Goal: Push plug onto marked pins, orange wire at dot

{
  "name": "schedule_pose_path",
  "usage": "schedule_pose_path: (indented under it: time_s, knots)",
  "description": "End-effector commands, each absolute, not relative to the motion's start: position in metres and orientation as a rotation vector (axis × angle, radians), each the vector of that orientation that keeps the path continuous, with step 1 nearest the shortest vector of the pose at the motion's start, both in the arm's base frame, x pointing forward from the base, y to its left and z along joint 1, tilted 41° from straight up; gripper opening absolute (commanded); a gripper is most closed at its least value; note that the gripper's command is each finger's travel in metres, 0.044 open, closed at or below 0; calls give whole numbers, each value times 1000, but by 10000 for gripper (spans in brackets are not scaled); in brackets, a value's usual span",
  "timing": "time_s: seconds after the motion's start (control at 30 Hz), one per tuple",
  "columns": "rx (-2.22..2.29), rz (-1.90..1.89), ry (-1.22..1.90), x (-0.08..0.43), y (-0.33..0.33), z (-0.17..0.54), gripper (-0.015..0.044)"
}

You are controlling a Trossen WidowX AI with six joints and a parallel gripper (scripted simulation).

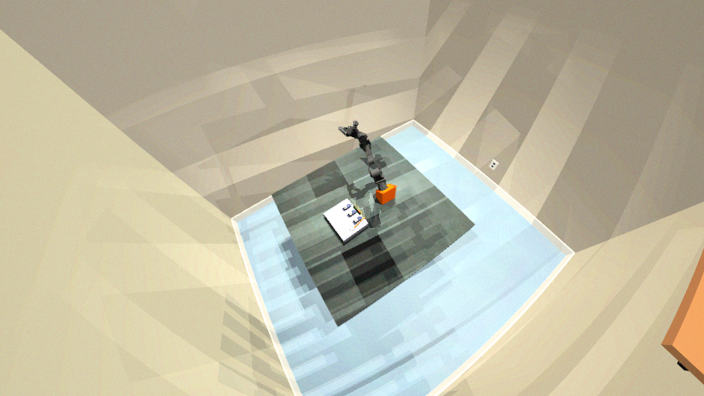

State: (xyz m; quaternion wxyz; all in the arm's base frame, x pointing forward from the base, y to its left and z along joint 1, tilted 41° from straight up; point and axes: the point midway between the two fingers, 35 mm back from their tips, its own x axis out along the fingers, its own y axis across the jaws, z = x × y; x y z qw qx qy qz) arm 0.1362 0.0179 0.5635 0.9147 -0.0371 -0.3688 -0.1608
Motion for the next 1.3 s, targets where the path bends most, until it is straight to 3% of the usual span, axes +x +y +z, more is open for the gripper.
schedule_pose_path:
  time_s: [0.0,0.33,0.83,1.27]
  knots:
    - [-76,-330,-760,136,18,564,374]
    - [-49,-277,-827,115,10,569,115]
    - [82,-204,-944,86,-41,569,115]
    - [210,-208,-923,107,-91,546,115]
